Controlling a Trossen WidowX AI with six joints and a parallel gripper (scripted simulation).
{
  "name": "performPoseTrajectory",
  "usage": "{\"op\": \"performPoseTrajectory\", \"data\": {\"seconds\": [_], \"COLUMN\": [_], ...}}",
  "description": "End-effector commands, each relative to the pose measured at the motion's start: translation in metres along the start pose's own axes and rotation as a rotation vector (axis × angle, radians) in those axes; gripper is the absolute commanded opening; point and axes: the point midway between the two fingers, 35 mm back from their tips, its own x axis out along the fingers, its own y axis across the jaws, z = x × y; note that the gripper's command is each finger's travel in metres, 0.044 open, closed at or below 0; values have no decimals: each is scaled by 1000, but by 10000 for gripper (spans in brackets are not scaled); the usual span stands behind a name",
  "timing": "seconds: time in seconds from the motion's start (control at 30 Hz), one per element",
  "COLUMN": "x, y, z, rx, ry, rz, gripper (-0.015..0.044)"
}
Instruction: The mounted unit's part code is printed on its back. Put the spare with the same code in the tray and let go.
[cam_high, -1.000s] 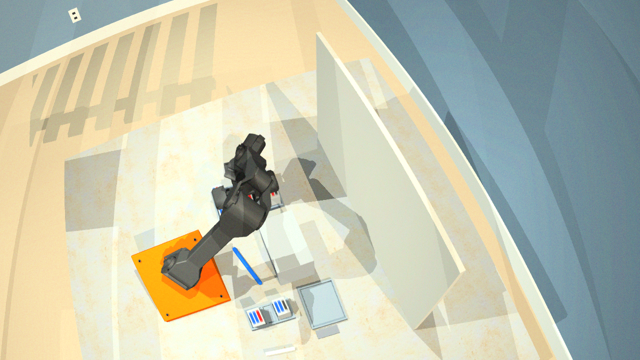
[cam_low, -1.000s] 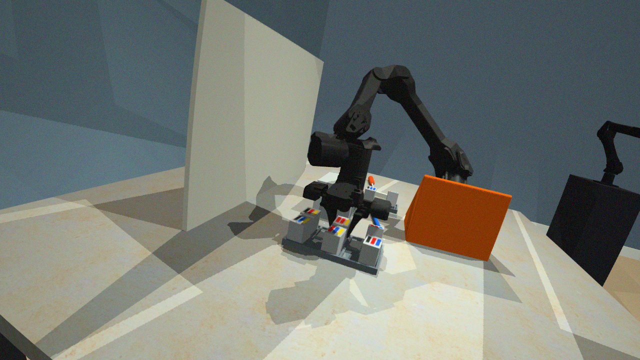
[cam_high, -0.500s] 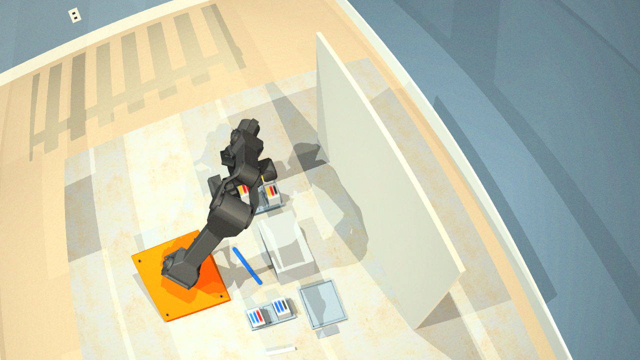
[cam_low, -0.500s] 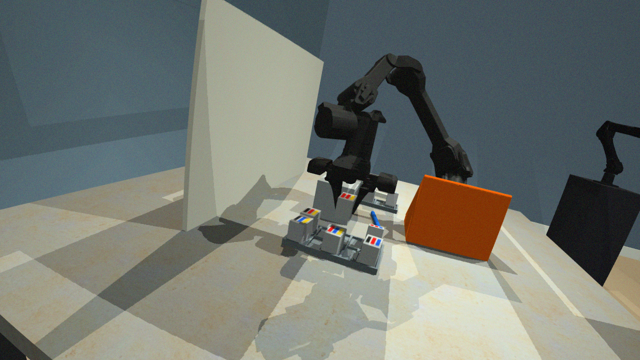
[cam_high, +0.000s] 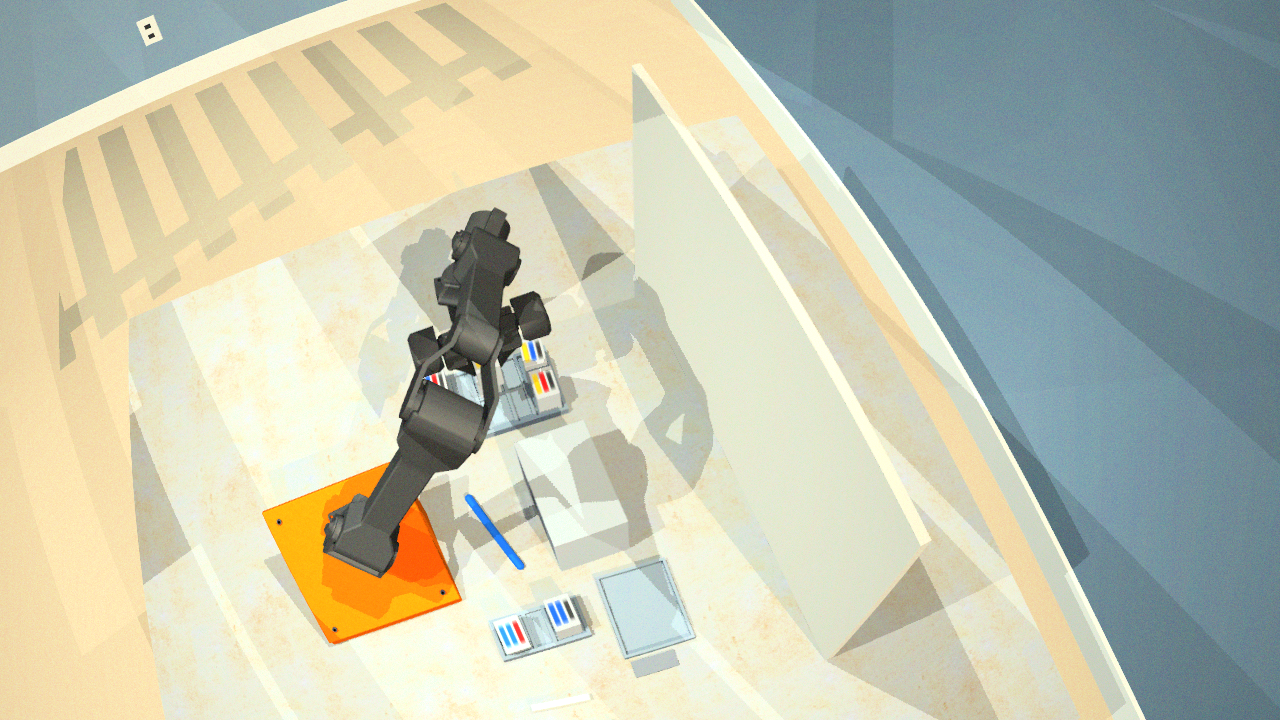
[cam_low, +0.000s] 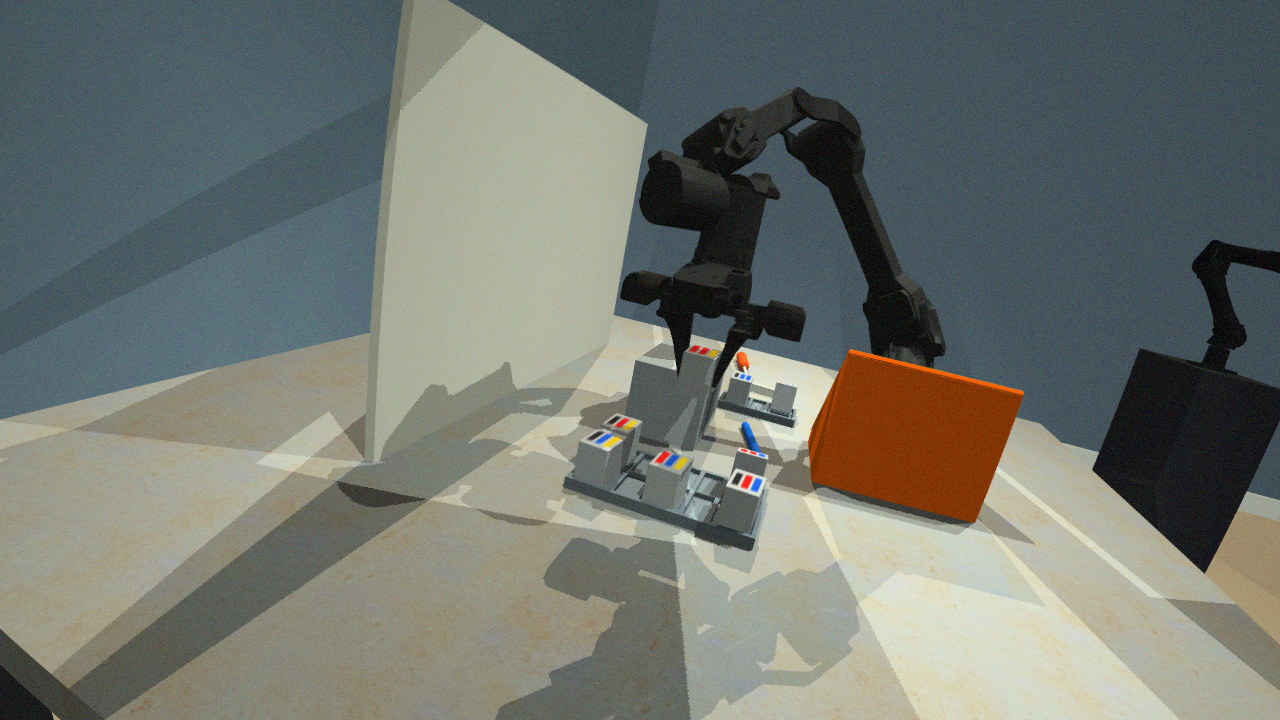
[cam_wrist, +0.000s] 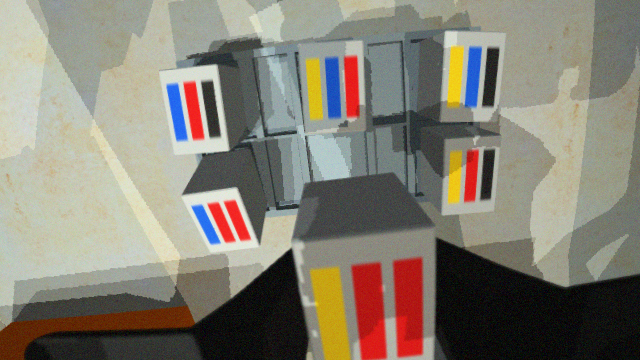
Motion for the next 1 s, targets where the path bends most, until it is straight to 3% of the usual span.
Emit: {"op": "performPoseTrajectory", "data": {"seconds": [0.0, 0.33, 0.97], "x": [-25, -48, -58], "y": [0, -7, -90], "z": [3, -5, -143], "rx": [6, 4, -10], "ry": [-10, -17, -71], "rz": [1, 5, -4], "gripper": [0, 0, 0]}}
